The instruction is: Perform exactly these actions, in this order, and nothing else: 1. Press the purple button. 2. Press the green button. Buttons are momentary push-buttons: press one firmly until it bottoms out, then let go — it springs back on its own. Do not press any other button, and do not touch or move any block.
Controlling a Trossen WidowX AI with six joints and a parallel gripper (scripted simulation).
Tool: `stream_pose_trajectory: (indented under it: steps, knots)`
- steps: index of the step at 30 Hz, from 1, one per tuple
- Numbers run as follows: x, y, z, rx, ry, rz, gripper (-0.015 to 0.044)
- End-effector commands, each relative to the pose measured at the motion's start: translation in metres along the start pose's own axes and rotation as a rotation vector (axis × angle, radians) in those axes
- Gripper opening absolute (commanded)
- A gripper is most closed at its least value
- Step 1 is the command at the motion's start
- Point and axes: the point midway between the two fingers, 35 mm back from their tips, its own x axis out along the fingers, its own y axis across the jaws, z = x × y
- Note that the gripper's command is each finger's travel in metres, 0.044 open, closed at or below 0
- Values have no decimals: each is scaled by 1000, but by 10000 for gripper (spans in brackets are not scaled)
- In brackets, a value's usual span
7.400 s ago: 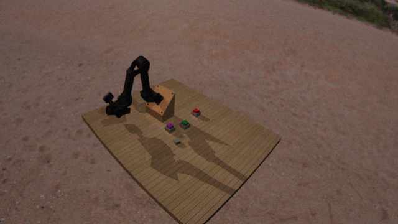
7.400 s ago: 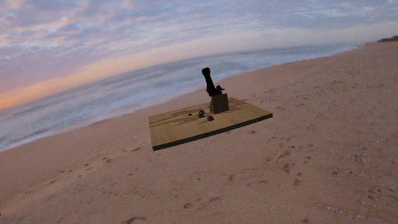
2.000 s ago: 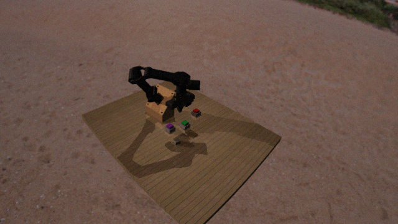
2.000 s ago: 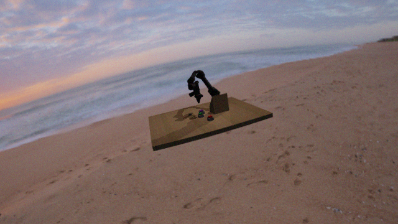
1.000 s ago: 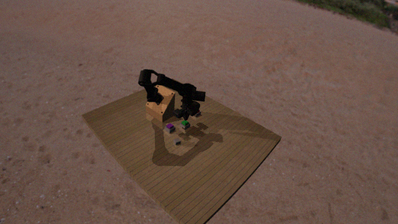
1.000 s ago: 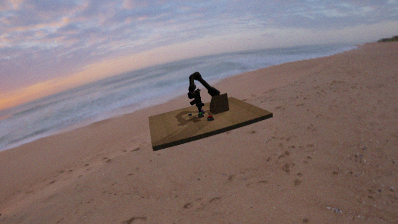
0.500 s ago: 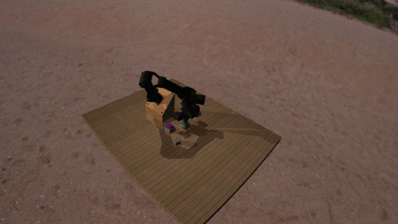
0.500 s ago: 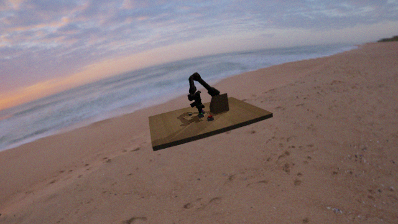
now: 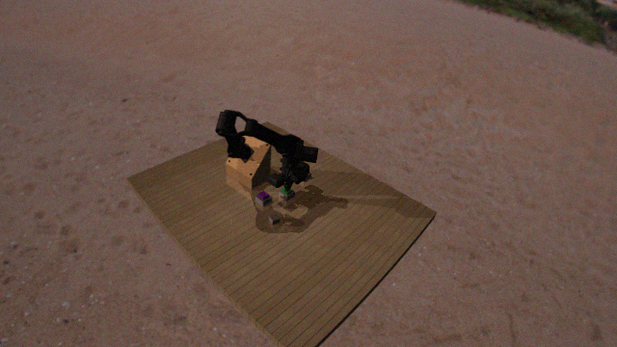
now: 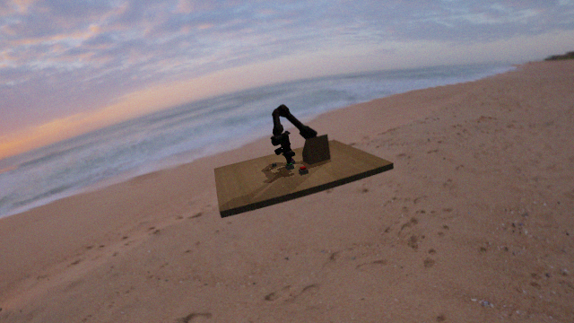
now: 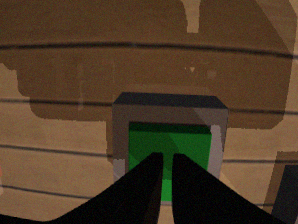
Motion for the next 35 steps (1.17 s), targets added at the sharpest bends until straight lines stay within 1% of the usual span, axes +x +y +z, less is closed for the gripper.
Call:
stream_pose_trajectory:
  steps: [1,5,9,13,16,22,27,28,29,35]
  knots:
    - [1,0,-2,-7,4,-4,20]
    - [1,0,-2,-7,4,-4,20]
    - [-29,0,-1,-7,4,-2,20]
    - [-31,0,-2,-8,5,-2,20]
    - [-39,16,6,-8,3,5,99]
    - [-70,86,22,-9,2,20,256]
    - [-91,148,17,-6,3,16,387]
    - [-94,158,15,-5,3,14,400]
    - [-95,164,13,-4,3,13,400]
    - [-96,166,12,-4,3,13,400]
